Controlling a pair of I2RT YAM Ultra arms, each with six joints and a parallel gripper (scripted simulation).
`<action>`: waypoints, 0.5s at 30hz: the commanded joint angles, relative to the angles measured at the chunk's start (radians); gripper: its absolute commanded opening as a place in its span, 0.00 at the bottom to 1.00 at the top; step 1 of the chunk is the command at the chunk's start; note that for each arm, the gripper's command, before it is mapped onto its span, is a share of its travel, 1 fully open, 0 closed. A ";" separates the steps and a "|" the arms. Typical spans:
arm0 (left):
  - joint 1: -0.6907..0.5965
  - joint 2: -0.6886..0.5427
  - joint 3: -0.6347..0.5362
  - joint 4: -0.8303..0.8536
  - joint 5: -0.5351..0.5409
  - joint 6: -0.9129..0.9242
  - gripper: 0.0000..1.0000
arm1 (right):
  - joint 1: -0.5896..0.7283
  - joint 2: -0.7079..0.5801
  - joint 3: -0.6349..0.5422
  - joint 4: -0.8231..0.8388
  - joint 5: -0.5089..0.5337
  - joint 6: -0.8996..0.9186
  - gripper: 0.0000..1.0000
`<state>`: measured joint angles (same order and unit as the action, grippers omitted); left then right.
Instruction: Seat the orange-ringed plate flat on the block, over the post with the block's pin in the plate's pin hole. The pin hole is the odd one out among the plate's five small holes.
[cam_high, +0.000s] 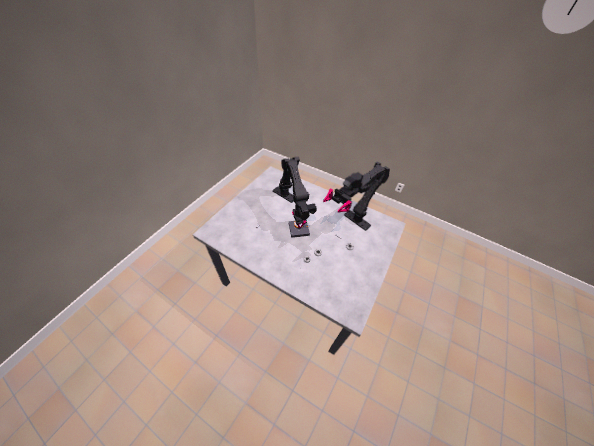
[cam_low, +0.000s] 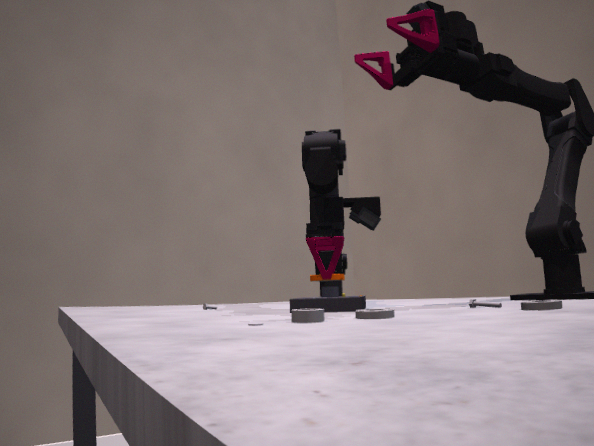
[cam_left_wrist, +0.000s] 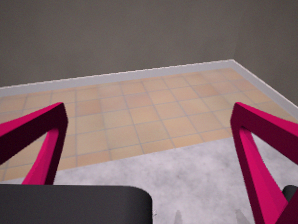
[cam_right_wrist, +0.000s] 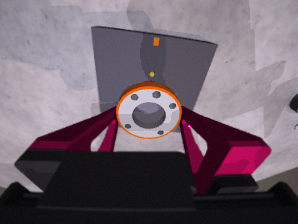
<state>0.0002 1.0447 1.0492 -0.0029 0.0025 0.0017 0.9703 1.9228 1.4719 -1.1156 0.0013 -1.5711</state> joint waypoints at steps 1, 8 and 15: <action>-0.004 -0.004 0.004 -0.010 -0.006 -0.005 1.00 | 0.020 -0.033 0.044 0.003 -0.005 -0.125 0.00; -0.004 -0.004 0.004 -0.010 -0.006 -0.005 1.00 | -0.008 -0.029 0.047 0.008 -0.006 -0.168 0.00; -0.004 -0.004 0.004 -0.010 -0.006 -0.005 1.00 | 0.027 0.000 0.008 0.030 -0.012 -0.120 0.00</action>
<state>0.0002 1.0447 1.0492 -0.0029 0.0025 0.0017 0.9791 1.9263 1.4719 -1.1103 0.0013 -1.7004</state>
